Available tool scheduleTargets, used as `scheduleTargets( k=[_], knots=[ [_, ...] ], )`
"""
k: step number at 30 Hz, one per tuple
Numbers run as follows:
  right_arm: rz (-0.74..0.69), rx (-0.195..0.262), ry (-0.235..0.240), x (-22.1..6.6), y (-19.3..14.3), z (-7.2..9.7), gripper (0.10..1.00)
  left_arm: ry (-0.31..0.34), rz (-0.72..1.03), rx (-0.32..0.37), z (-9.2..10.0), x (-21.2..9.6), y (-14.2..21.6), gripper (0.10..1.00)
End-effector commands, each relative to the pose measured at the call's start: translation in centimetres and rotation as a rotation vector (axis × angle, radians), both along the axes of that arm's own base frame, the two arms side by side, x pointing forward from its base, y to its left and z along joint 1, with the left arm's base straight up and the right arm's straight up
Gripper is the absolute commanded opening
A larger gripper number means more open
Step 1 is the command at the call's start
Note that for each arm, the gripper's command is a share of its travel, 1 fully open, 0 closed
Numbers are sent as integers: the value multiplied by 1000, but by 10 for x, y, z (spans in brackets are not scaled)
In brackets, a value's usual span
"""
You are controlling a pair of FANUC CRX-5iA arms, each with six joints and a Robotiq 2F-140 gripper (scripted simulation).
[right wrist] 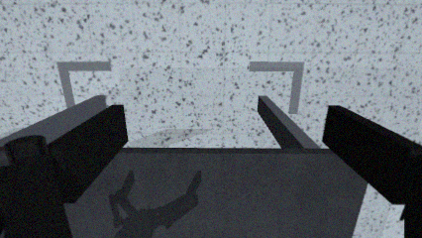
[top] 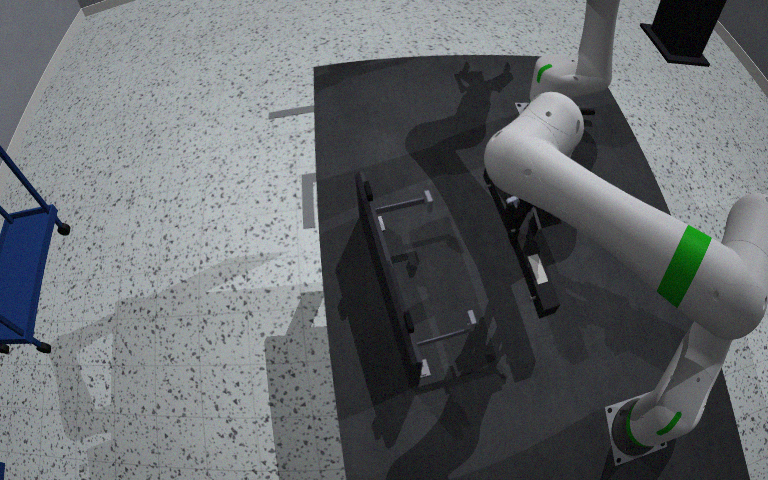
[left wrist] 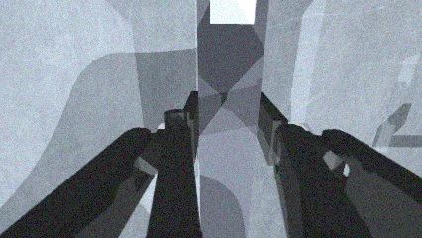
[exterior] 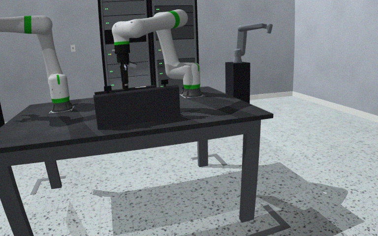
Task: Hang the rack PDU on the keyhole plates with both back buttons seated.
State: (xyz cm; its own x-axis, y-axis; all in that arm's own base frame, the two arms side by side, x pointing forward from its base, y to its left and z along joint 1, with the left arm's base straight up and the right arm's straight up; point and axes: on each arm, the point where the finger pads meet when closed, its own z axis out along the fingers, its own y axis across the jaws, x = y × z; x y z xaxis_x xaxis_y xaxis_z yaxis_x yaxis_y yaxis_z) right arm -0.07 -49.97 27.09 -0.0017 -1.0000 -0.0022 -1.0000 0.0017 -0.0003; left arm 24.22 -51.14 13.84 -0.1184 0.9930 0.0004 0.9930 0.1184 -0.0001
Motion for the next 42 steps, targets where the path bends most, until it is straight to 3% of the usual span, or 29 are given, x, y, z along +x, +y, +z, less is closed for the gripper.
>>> scheduleTargets(
  k=[1,12,25,42],
  knots=[
    [0,-2,0,0,0,1,1000,-1,2,-2,1,1,0,99],
    [0,-2,0,0,0,1,1000,-1,10,-2,1,17,2,99],
    [0,-2,0,0,0,1,1000,-1,10,-2,1,72,11,99],
    [0,-2,0,0,0,1,1000,-1,10,-2,2,124,20,99]
  ],
)
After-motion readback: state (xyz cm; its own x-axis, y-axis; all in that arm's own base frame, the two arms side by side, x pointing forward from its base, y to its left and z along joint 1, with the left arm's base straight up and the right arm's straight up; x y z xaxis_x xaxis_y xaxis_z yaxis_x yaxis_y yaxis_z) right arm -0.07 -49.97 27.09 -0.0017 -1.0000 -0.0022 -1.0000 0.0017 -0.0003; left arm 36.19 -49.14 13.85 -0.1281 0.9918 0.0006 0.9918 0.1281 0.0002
